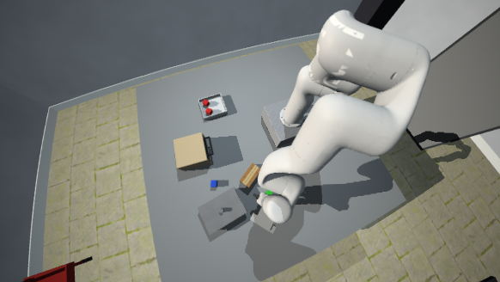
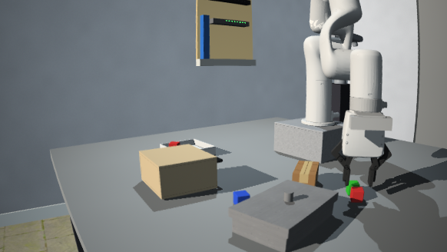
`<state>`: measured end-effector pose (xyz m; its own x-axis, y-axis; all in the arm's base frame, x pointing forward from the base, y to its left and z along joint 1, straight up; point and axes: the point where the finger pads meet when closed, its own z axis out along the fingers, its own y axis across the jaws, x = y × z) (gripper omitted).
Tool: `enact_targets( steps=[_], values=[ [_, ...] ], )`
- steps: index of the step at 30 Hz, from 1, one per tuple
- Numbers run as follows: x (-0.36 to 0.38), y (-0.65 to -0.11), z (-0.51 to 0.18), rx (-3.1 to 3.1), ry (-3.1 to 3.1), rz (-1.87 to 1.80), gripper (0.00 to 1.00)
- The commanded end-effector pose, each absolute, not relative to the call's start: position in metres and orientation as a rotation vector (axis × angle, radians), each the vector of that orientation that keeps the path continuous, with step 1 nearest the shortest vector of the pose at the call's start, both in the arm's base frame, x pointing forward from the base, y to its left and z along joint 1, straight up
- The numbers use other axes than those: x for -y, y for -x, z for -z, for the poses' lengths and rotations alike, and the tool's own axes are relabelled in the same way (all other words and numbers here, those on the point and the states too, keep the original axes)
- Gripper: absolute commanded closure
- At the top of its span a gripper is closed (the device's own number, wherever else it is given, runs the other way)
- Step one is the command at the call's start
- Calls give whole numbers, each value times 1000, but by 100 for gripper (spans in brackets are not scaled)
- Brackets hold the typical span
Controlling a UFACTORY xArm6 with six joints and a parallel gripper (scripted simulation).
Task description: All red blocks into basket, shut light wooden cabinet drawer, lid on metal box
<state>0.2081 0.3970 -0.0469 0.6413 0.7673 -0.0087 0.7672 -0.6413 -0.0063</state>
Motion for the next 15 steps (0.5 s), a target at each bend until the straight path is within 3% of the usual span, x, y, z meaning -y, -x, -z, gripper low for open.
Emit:
enact_targets(
  steps=[1, 15],
  values=[
    [-398, -209, 46, 1329, 2842, -11, 40],
    [-400, -210, 46, 1329, 2842, -11, 40]
  ],
)
